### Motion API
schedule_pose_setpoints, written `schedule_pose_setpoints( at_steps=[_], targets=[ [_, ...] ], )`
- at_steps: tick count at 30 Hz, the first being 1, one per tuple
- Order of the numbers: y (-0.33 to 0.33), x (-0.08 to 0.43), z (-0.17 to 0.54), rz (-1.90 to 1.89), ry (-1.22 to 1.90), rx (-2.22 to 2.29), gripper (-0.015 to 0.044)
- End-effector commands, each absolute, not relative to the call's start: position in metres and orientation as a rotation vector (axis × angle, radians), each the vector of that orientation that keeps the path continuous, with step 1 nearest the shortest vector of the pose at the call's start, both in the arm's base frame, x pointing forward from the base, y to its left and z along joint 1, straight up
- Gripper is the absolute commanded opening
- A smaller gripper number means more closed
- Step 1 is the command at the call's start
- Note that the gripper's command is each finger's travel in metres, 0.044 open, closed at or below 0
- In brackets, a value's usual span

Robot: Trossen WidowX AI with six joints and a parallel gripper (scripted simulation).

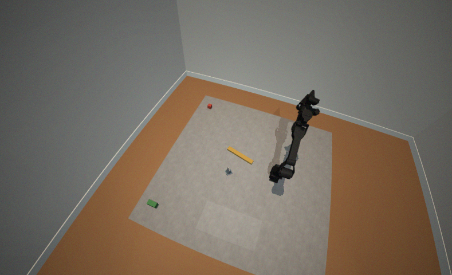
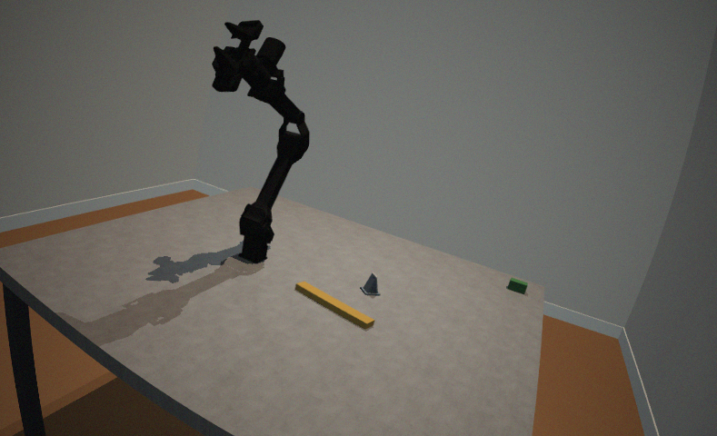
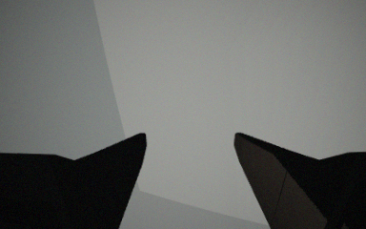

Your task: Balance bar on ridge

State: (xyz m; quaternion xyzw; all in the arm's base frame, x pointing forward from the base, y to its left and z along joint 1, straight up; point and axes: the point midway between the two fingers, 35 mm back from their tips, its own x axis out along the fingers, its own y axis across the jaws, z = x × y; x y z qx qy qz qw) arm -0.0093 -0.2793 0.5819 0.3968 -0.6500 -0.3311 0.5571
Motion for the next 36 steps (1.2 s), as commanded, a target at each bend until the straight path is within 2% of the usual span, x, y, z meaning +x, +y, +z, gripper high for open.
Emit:
schedule_pose_setpoints(
  at_steps=[1, 15, 21, 36],
  targets=[
    [-0.301, 0.01, 0.562, -0.849, -1.429, 0.982, 0.0315],
    [-0.349, 0.083, 0.488, -1.086, -0.987, 1.05, 0.0315],
    [-0.355, 0.103, 0.468, -1.122, -0.863, 1.052, 0.0315],
    [-0.354, 0.2, 0.377, -1.152, -0.261, 1.01, 0.0315]
  ],
)
